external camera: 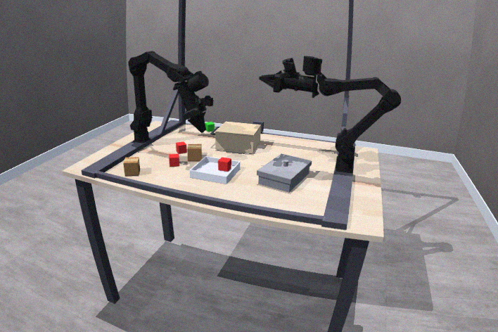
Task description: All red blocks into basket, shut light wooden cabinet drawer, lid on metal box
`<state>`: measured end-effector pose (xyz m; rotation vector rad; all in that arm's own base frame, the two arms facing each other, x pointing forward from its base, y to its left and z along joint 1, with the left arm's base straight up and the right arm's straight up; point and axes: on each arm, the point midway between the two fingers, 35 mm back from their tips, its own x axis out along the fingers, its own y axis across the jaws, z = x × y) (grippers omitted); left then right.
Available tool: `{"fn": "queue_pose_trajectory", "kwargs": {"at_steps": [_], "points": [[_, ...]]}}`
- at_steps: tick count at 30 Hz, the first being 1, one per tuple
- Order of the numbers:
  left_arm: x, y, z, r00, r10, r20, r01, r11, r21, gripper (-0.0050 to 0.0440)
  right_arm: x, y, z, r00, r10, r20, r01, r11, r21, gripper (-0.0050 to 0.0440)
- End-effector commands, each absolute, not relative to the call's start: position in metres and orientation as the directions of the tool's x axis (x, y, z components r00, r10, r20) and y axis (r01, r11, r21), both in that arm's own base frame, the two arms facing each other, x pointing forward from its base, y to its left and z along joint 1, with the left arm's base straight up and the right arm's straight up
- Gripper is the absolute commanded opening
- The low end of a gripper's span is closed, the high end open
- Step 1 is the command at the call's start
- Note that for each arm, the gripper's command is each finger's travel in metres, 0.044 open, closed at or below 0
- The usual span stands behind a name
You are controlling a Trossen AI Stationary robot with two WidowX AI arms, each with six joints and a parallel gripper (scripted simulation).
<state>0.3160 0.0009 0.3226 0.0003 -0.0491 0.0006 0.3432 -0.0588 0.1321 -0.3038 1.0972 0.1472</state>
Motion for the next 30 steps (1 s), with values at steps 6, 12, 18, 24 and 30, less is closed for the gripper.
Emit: {"fn": "queue_pose_trajectory", "kwargs": {"at_steps": [6,12,18,24,30], "points": [[0.311,0.001,0.342,0.995,0.002,0.099,-0.002,1.000,0.005,0.0135,0.328,-0.093,0.120,0.437,0.042,-0.898,-0.351,0.928,-0.127,0.0250],[0.311,0.001,0.342,0.995,0.001,0.099,-0.002,1.000,0.005,0.0135,0.299,-0.118,0.094,0.398,0.136,-0.907,-0.406,0.913,-0.041,0.0250],[0.311,0.001,0.342,0.995,0.001,0.099,-0.002,1.000,0.005,0.0135,0.277,-0.140,0.084,0.423,0.217,-0.880,-0.448,0.894,0.005,0.0250],[0.311,0.001,0.342,0.995,0.001,0.099,-0.002,1.000,0.005,0.0135,0.261,-0.151,0.078,0.455,0.263,-0.851,-0.468,0.883,0.023,0.0250],[0.311,0.001,0.342,0.995,0.001,0.099,-0.002,1.000,0.005,0.0135,0.242,-0.164,0.073,0.514,0.308,-0.800,-0.483,0.875,0.027,0.0250]]}}
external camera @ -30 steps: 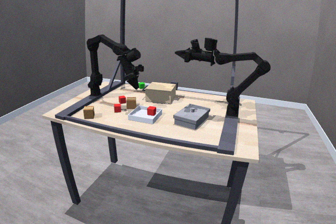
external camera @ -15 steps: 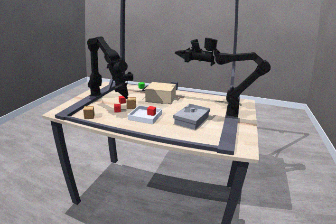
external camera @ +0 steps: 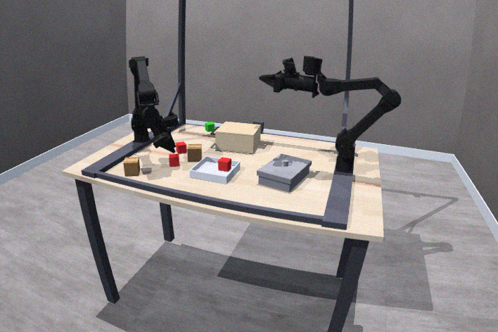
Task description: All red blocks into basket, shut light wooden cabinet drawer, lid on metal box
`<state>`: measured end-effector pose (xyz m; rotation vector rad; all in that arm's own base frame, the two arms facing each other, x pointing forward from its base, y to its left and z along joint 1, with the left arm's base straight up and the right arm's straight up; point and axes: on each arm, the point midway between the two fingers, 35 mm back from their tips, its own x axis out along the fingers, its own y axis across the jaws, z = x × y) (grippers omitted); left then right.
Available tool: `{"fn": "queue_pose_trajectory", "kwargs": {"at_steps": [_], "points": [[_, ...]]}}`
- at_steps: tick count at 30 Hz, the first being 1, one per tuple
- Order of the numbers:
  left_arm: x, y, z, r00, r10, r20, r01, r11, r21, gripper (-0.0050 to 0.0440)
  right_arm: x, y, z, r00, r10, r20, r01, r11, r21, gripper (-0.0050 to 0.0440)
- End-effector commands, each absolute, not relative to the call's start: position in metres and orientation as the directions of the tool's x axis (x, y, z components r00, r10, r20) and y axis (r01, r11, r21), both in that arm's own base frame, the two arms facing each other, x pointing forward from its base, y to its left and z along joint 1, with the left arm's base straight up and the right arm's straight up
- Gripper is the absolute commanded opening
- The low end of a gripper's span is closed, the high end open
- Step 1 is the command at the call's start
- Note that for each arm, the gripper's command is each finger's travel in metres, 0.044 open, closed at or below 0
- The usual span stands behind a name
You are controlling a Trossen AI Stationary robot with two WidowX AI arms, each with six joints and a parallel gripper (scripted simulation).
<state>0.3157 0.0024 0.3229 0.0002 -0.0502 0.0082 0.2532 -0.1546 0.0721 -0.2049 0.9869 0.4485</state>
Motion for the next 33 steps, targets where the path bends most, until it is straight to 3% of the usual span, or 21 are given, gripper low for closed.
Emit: {"fn": "queue_pose_trajectory", "kwargs": {"at_steps": [1,15,33], "points": [[0.311,0.001,0.342,0.995,0.001,0.099,-0.002,1.000,0.005,0.0135,0.239,-0.166,0.072,0.524,0.314,-0.792,-0.484,0.875,0.027,0.0250],[0.311,0.001,0.342,0.995,0.001,0.099,-0.002,1.000,0.005,0.0135,0.209,-0.184,0.071,0.657,0.325,-0.680,-0.475,0.879,-0.038,0.0250],[0.311,0.001,0.342,0.995,0.001,0.099,-0.002,1.000,0.005,0.0135,0.209,-0.182,0.071,0.642,0.294,-0.708,-0.450,0.892,-0.037,0.0250]]}}
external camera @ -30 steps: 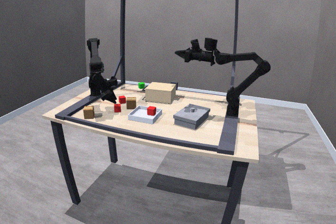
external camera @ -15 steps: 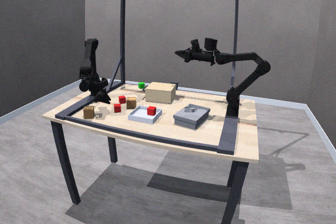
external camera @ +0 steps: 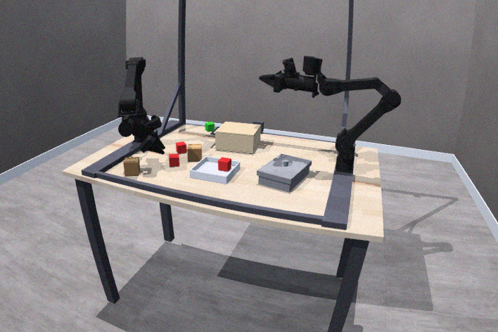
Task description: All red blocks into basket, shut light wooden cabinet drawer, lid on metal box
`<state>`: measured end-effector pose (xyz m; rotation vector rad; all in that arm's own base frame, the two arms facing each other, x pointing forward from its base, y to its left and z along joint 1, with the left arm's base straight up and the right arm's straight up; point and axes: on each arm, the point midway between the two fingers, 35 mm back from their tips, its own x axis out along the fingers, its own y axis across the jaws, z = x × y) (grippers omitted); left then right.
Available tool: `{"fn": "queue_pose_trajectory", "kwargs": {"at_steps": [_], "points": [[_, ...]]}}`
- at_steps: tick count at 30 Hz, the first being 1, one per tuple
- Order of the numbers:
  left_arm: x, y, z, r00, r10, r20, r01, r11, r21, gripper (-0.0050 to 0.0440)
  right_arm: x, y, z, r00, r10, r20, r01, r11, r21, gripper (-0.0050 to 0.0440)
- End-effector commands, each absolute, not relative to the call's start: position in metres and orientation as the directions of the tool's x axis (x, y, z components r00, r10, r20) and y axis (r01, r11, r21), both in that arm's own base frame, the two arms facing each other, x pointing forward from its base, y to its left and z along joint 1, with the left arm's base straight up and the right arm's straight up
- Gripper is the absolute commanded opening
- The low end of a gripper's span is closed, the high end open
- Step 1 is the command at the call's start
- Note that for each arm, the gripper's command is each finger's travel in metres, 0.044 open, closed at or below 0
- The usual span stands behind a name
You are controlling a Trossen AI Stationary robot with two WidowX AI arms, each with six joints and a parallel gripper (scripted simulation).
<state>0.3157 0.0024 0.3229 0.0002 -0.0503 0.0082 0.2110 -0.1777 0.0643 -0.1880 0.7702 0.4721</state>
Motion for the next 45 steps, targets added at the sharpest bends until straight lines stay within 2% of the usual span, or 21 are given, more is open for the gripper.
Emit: {"fn": "queue_pose_trajectory", "kwargs": {"at_steps": [1,45], "points": [[0.311,0.001,0.342,0.995,0.001,0.099,-0.002,1.000,0.005,0.0135,0.212,-0.183,0.073,0.649,0.298,-0.700,-0.451,0.891,-0.040,0.0250],[0.311,0.001,0.342,0.995,0.001,0.099,-0.002,1.000,0.005,0.0135,0.245,-0.163,0.031,0.631,0.319,-0.707,-0.463,0.887,-0.012,0.0250]]}}
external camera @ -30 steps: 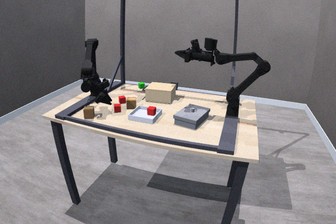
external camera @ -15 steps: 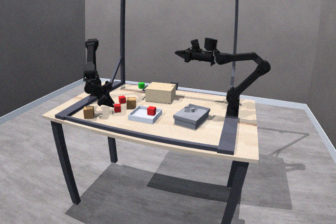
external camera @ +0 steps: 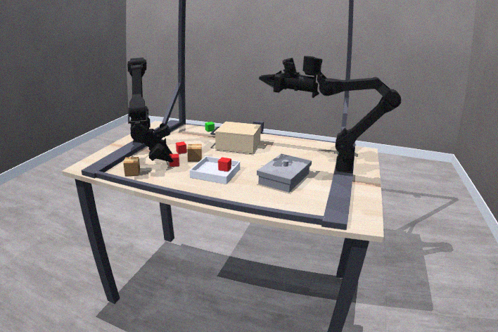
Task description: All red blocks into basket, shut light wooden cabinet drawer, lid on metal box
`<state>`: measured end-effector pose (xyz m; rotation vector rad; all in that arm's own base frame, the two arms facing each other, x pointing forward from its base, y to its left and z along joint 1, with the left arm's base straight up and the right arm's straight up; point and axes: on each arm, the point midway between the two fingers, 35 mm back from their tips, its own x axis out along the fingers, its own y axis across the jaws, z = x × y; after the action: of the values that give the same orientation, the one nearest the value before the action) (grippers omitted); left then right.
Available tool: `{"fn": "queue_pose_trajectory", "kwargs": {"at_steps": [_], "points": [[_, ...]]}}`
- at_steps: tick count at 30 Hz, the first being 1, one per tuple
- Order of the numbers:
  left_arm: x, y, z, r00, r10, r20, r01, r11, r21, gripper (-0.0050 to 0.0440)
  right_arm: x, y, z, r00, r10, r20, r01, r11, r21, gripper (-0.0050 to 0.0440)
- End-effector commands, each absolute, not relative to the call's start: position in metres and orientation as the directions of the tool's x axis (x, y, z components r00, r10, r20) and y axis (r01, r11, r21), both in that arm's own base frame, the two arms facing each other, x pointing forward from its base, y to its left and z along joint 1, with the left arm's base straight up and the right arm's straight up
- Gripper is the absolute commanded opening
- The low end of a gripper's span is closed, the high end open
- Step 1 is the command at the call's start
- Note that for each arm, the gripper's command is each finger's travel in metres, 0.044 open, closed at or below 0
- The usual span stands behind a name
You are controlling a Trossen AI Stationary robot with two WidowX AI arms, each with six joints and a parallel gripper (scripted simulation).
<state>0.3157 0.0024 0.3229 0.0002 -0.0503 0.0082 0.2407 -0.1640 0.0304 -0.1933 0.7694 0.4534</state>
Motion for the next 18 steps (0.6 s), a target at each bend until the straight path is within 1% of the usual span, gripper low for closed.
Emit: {"fn": "queue_pose_trajectory", "kwargs": {"at_steps": [1,4,5,18], "points": [[0.3112,0.0012,0.3421,0.995,0.001,0.099,-0.002,1.000,0.005,0.0135,0.2443,-0.1632,0.0343,0.636,0.314,-0.705,-0.461,0.887,-0.021,0.0250],[0.3112,0.0012,0.3421,0.995,0.001,0.099,-0.002,1.000,0.005,0.0135,0.2487,-0.1679,0.0377,0.645,0.313,-0.697,-0.464,0.885,-0.032,0.0250],[0.3112,0.0012,0.3421,0.995,0.001,0.099,-0.002,1.000,0.005,0.0135,0.2484,-0.1681,0.0378,0.645,0.311,-0.698,-0.462,0.886,-0.033,0.0000],[0.3112,0.0012,0.3421,0.995,0.001,0.099,-0.002,1.000,0.005,0.0135,0.2472,-0.1682,0.0377,0.641,0.307,-0.703,-0.463,0.886,-0.036,-0.0001]]}}
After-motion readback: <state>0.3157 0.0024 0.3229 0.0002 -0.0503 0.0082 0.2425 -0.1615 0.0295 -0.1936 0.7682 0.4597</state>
